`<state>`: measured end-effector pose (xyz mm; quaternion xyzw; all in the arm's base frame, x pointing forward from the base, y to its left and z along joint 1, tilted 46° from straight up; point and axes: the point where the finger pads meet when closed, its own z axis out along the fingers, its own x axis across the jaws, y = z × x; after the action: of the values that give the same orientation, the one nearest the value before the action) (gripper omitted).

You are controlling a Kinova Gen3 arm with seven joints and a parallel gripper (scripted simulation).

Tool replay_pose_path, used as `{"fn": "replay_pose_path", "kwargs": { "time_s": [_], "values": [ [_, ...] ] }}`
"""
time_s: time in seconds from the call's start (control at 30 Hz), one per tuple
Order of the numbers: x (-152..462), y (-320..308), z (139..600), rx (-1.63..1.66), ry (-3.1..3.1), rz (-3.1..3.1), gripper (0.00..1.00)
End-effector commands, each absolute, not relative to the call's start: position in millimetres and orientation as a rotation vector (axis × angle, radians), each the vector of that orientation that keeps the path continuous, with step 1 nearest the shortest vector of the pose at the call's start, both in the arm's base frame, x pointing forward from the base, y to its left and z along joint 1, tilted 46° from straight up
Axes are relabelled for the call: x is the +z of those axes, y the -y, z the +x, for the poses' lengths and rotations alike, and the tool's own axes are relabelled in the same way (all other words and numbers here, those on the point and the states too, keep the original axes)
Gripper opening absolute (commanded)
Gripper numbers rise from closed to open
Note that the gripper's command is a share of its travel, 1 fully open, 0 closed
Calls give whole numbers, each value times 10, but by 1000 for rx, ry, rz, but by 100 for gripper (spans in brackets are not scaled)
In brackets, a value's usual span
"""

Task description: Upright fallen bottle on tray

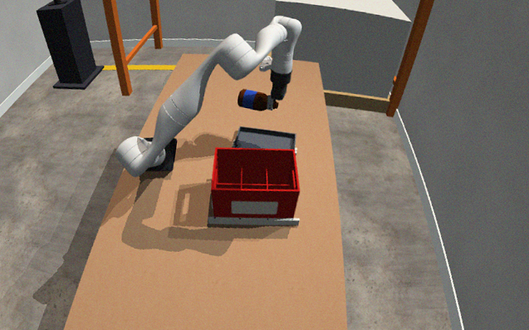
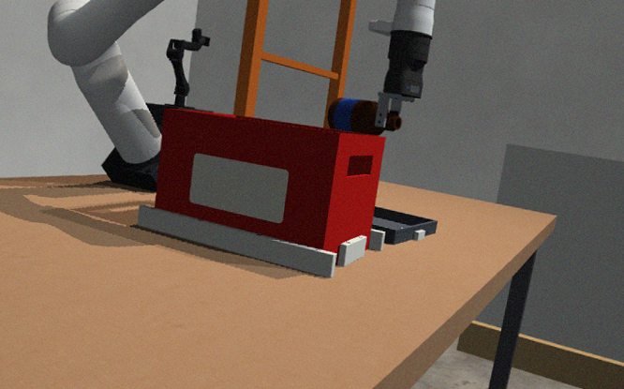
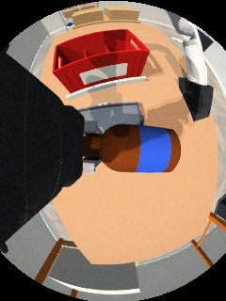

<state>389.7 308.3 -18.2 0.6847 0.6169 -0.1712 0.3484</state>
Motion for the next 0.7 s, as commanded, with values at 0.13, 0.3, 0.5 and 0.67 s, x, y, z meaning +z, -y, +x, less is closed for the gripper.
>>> {"fn": "replay_pose_path", "kwargs": {
  "time_s": [0.13,0.3,0.5,0.67],
  "values": [
    [-175,-3095,3896,-441,-1601,1775,0],
    [-175,-3095,3896,-441,-1601,1775,0],
    [-175,-3095,3896,-441,-1601,1775,0],
    [-175,-3095,3895,-437,-1592,1782,0]
  ]
}}
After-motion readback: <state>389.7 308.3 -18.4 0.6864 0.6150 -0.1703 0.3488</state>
